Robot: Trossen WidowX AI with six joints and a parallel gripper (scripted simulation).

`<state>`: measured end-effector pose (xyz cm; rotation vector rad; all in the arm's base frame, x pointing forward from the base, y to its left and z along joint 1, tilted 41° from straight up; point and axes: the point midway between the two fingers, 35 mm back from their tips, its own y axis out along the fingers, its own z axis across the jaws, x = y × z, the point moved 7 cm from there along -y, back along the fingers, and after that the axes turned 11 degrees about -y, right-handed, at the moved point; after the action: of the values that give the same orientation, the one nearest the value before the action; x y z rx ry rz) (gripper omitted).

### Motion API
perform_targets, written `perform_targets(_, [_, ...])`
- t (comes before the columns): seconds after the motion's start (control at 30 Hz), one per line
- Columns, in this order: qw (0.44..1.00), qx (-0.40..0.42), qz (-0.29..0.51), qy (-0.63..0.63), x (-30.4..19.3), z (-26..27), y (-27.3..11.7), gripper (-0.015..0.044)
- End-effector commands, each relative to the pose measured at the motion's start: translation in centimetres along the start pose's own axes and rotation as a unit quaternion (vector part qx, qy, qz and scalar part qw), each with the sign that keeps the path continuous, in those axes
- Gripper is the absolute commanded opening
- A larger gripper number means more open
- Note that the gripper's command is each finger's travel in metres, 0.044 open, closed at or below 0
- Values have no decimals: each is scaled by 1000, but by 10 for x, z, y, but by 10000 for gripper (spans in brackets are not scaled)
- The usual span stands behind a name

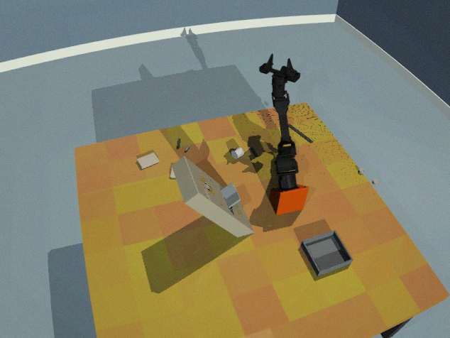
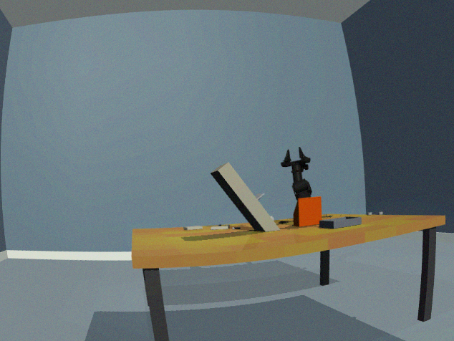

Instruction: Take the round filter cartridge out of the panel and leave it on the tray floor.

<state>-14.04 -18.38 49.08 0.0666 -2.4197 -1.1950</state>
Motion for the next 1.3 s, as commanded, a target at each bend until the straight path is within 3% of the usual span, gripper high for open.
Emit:
perform_targets(0.0, [1000, 0, 4, 1, -1, 0, 2, 374])
perform_targets(0.33, [980, 14, 192, 47, -89, 30, 102, 111])
perform_targets(0.6, [928, 16, 361, 86, -182, 70, 155, 107])
perform_targets(0.83, [855, 6, 515, 63, -280, 114, 176, 107])
perform_targets(1.03, [768, -8, 640, 25, -363, 152, 165, 107])
perform_targets(1.27, [644, -22, 763, -46, -448, 195, 119, 107])
